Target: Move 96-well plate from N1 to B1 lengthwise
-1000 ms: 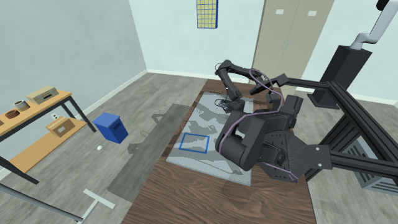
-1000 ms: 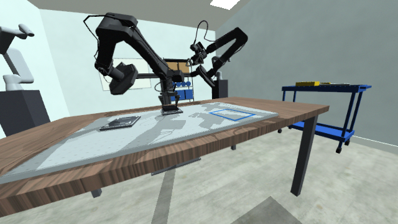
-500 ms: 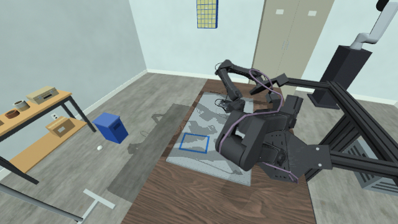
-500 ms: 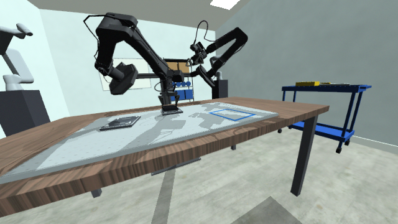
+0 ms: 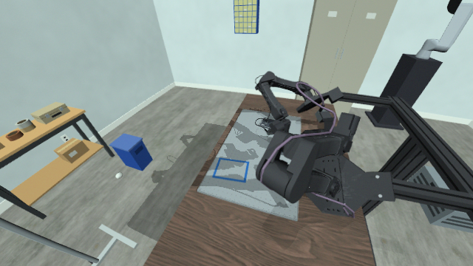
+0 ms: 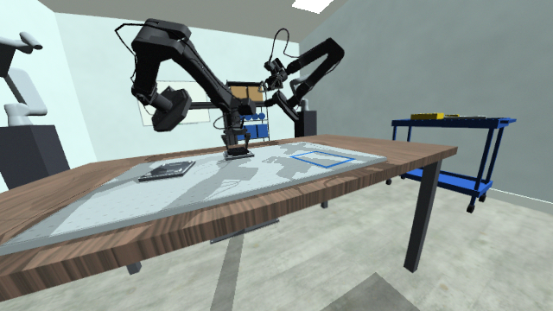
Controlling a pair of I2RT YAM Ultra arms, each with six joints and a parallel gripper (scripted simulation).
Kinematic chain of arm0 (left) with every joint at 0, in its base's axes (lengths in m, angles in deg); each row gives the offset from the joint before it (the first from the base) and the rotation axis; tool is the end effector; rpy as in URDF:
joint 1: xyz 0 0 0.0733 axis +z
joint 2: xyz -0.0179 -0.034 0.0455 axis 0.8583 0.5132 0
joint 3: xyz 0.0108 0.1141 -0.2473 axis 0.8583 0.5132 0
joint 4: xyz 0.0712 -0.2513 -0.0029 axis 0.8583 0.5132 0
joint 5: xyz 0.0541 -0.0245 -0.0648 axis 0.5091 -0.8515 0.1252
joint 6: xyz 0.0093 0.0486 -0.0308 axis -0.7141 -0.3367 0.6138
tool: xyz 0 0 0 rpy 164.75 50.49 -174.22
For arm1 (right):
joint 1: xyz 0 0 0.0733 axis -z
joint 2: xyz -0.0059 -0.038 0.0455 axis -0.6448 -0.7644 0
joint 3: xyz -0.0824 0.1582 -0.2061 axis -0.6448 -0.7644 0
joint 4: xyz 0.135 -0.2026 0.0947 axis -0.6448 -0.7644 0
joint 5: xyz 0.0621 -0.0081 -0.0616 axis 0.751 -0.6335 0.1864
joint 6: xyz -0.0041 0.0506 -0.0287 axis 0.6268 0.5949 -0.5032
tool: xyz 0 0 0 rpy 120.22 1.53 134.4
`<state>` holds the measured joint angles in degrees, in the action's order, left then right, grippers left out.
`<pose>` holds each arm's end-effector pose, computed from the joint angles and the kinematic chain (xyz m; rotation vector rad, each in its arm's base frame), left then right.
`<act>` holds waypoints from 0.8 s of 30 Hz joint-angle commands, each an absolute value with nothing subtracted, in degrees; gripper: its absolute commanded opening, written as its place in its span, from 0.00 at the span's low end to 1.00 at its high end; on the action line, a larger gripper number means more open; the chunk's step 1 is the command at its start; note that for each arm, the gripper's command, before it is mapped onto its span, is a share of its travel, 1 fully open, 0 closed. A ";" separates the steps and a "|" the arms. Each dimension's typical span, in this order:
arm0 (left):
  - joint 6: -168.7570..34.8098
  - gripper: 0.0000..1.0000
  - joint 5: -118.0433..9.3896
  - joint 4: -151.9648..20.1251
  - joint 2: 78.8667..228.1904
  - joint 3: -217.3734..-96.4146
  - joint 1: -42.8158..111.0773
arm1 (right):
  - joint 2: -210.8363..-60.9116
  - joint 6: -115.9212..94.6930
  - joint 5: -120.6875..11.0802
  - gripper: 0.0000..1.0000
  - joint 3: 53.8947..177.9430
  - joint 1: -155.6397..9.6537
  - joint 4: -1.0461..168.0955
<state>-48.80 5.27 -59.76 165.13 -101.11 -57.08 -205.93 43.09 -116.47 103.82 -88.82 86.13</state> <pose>-0.0374 -0.1580 0.0604 1.5976 1.4697 0.3901 0.2195 0.1976 -0.1091 0.0445 2.2734 -0.8584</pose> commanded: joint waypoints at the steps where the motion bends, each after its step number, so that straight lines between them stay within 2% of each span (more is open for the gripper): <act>1: -48.46 1.00 5.51 -59.20 165.82 -102.76 -57.54 | -207.49 39.48 -117.00 0.78 102.73 -86.90 90.81; 14: -48.46 1.00 5.51 -59.20 165.82 -102.76 -57.54 | -205.85 43.21 -115.81 0.78 105.15 -88.95 84.08; 16: -48.46 1.00 5.51 -59.20 165.82 -102.76 -57.54 | -205.86 43.22 -115.81 1.00 105.16 -88.95 84.06; 24: -48.46 1.00 5.51 -59.20 165.82 -102.76 -57.54 | -203.62 42.54 -115.86 1.00 103.02 -89.34 86.24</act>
